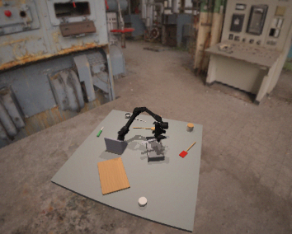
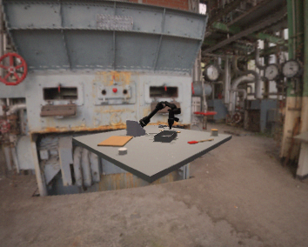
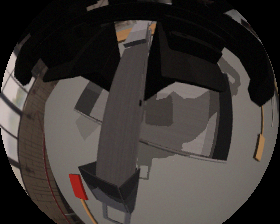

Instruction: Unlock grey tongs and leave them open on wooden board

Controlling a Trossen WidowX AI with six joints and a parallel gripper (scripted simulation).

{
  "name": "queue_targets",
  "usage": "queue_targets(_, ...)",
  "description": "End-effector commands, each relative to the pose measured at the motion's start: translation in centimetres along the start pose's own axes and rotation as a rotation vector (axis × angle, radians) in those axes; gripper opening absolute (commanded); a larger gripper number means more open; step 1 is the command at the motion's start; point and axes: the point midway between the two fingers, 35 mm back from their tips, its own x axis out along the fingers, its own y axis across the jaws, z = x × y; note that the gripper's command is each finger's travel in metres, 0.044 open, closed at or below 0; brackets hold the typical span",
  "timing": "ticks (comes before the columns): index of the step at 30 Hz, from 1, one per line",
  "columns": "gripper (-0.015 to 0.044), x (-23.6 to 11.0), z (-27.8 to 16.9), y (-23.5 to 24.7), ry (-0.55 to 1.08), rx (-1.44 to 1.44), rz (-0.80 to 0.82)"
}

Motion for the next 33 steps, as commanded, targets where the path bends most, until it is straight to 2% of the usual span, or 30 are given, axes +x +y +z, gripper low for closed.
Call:
queue_targets(1,-0.015,-0.3,0.2,-0.4,-0.009,-0.001,0.068)
queue_targets(15,-0.015,-0.5,0.8,-0.6,-0.052,0.011,0.286)
queue_targets(25,-0.015,-0.2,0.6,-0.5,-0.041,0.015,0.289)
queue_targets(33,-0.015,0.3,-2.0,-4.8,-0.016,0.145,0.272)
